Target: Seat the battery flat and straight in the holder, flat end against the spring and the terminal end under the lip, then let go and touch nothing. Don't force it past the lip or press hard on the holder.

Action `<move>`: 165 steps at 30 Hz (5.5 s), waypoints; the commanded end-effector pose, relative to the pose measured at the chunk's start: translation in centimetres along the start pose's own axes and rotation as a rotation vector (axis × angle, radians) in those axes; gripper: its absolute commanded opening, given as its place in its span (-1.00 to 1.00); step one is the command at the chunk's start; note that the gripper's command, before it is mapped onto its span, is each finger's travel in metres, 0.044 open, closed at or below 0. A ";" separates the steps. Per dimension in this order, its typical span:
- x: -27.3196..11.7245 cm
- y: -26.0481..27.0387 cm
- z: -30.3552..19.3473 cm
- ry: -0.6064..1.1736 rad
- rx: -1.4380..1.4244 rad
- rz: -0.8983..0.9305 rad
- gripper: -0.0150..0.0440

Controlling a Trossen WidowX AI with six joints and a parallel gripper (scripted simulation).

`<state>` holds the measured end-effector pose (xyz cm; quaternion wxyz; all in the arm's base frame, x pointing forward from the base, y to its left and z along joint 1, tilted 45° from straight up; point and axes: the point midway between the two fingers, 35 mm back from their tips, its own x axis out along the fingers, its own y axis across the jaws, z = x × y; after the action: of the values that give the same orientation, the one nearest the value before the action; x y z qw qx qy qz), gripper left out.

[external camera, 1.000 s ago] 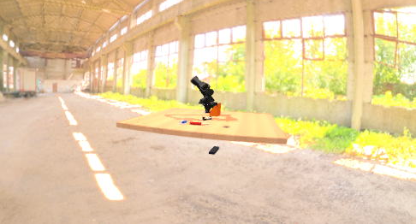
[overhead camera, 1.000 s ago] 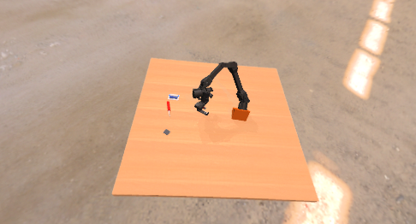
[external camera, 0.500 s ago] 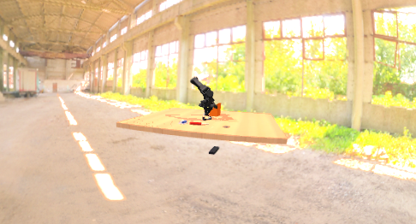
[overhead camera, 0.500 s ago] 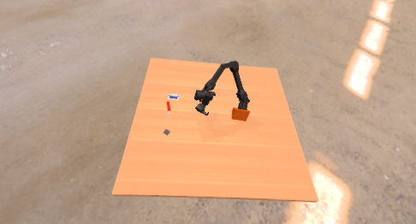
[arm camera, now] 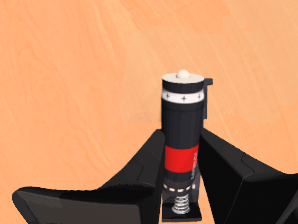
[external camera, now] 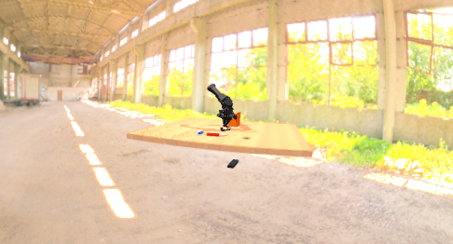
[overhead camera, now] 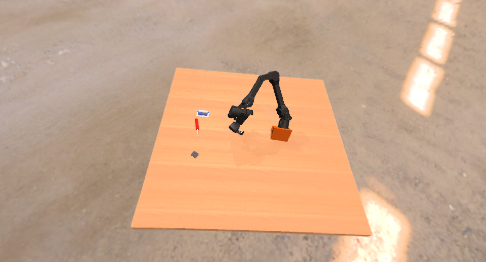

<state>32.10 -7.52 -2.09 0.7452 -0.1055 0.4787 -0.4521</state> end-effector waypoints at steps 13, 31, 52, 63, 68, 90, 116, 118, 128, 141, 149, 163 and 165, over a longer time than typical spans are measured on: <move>0.6 0.0 -0.7 -0.092 -0.014 0.004 -0.29; 0.8 -0.5 -1.3 -0.186 -0.018 0.014 -0.29; 0.7 -0.6 -2.8 -0.204 -0.022 0.030 -0.29; 0.4 -0.6 -3.7 -0.202 -0.022 0.038 -0.29; 0.5 -0.5 -3.6 -0.183 -0.022 0.041 -0.29; 1.4 0.1 -3.0 -0.053 -0.019 0.055 -0.29; 2.0 -0.1 -2.6 0.125 -0.003 0.054 -0.29; 2.0 -0.1 -2.5 0.140 -0.001 0.054 -0.29; 2.1 -0.4 -2.4 0.218 0.009 0.056 -0.29; 2.1 -0.9 -2.2 0.327 0.020 0.069 -0.29; 2.2 -1.0 -2.1 0.378 0.024 0.091 -0.29; 2.3 -1.1 -2.0 0.375 0.026 0.104 -0.29; 2.3 -1.1 -2.0 0.375 0.026 0.104 -0.29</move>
<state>30.58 -9.32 -3.71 0.6706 0.0163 0.6016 -0.4336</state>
